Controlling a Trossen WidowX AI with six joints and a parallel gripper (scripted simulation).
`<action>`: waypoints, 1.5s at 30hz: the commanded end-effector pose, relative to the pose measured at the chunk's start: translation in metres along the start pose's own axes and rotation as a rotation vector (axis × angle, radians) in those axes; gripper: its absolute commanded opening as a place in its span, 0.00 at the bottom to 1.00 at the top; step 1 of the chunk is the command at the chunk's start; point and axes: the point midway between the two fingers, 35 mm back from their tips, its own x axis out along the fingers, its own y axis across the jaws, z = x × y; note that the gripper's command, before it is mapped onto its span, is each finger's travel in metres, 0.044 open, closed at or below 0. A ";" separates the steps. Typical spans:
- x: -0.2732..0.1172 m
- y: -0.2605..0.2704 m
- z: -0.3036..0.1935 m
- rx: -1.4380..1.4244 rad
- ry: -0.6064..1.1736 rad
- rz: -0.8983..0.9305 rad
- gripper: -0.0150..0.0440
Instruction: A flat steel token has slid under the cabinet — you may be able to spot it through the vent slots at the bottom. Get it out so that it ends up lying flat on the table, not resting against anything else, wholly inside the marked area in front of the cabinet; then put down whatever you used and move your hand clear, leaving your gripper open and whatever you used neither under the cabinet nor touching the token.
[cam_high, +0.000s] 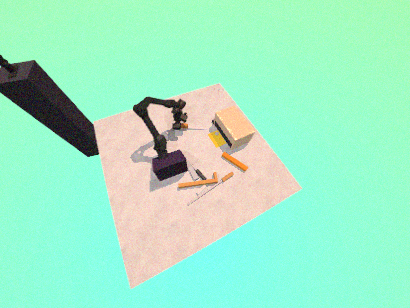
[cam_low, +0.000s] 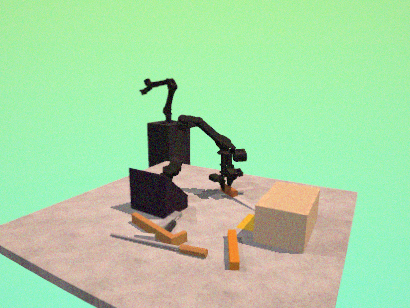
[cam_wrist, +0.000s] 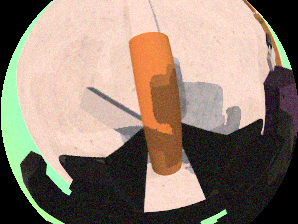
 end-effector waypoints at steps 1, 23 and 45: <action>0.003 -0.002 0.008 0.007 0.000 -0.013 0.25; 0.004 -0.004 0.036 0.007 -0.001 -0.014 0.25; 0.003 -0.002 0.046 -0.001 -0.012 -0.011 0.59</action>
